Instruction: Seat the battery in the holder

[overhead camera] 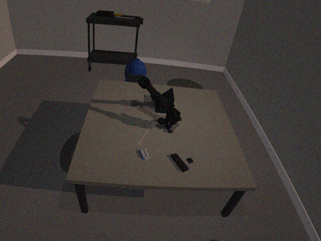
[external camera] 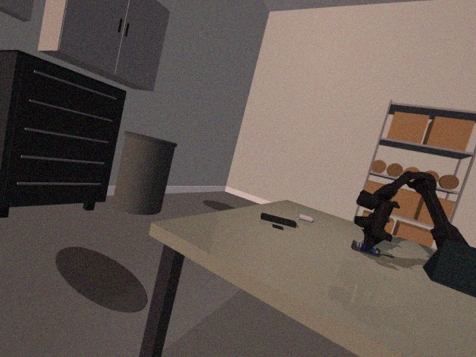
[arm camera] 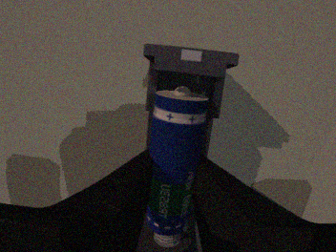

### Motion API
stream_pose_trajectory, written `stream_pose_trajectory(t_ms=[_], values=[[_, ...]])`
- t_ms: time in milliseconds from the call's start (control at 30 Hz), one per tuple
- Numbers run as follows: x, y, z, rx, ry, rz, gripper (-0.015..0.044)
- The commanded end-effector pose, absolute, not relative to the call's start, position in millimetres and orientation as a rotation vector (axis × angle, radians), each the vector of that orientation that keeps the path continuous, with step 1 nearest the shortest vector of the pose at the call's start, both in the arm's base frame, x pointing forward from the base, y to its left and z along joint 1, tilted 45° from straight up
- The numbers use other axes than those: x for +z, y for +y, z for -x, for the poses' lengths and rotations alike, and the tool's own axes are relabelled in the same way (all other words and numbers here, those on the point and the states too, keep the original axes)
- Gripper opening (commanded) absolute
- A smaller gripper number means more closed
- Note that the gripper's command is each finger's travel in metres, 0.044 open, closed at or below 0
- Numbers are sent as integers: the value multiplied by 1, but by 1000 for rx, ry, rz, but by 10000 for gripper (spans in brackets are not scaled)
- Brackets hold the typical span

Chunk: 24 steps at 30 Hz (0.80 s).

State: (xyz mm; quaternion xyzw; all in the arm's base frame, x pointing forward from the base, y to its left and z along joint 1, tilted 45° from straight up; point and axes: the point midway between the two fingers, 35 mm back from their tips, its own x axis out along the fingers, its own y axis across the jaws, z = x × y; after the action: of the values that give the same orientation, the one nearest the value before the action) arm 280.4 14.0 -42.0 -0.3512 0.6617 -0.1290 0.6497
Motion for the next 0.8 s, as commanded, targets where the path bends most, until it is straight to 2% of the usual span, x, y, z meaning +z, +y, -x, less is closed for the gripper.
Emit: stream_pose_trajectory(t_ms=[0,767], values=[[-43,12,-277,-307,1544,798,70],[-44,12,-286,-339,1601,790,70]])
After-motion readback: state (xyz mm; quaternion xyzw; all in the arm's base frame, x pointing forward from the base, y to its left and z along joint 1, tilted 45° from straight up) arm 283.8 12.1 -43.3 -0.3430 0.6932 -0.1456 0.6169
